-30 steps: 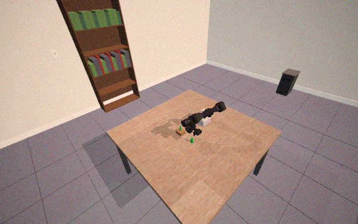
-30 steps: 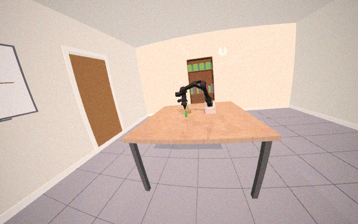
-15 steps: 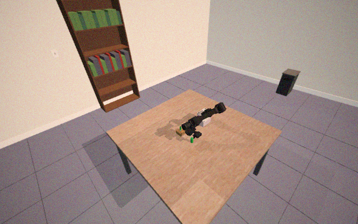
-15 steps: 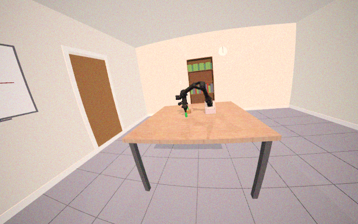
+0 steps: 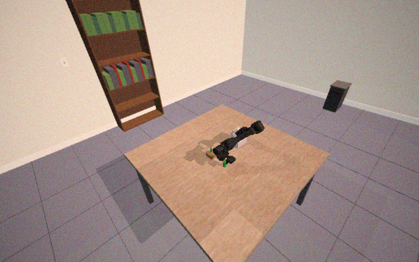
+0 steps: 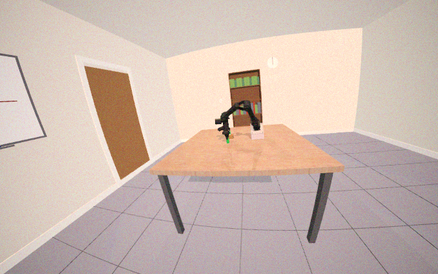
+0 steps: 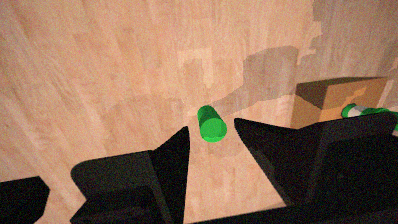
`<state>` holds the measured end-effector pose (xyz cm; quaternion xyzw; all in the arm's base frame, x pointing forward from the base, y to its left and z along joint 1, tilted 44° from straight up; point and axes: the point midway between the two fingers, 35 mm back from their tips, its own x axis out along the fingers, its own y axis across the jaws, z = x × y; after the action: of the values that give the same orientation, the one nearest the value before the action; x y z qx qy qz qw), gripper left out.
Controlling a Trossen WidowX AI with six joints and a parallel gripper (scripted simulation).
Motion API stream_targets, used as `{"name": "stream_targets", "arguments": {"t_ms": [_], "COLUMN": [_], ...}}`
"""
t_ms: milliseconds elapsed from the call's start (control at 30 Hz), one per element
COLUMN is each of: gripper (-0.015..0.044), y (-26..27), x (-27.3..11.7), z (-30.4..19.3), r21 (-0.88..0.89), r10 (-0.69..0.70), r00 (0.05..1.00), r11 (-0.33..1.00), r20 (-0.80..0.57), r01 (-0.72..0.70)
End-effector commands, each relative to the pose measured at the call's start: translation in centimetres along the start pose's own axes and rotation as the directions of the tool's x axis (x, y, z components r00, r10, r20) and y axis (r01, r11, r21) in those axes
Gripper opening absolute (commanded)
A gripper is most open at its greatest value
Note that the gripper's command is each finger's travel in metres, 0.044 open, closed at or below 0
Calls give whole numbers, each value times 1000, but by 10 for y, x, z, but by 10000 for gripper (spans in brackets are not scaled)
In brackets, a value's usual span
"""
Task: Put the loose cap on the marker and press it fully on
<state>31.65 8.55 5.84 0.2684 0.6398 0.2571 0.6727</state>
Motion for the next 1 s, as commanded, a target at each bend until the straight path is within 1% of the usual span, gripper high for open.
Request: {"name": "stream_targets", "arguments": {"t_ms": [0,567,733,967], "gripper": [241,241,110,63], "y": [-1,-1,-1,-1], "x": [9,32,32,32], "z": [-2,-3,-3,-3], "r21": [11,11,11,11], "r10": [5,7,7,7], "r00": [1000,1000,1000,1000], "r11": [1000,1000,1000,1000], "r20": [-4,-5,-5,-5], "r01": [-5,-7,-7,-7]}}
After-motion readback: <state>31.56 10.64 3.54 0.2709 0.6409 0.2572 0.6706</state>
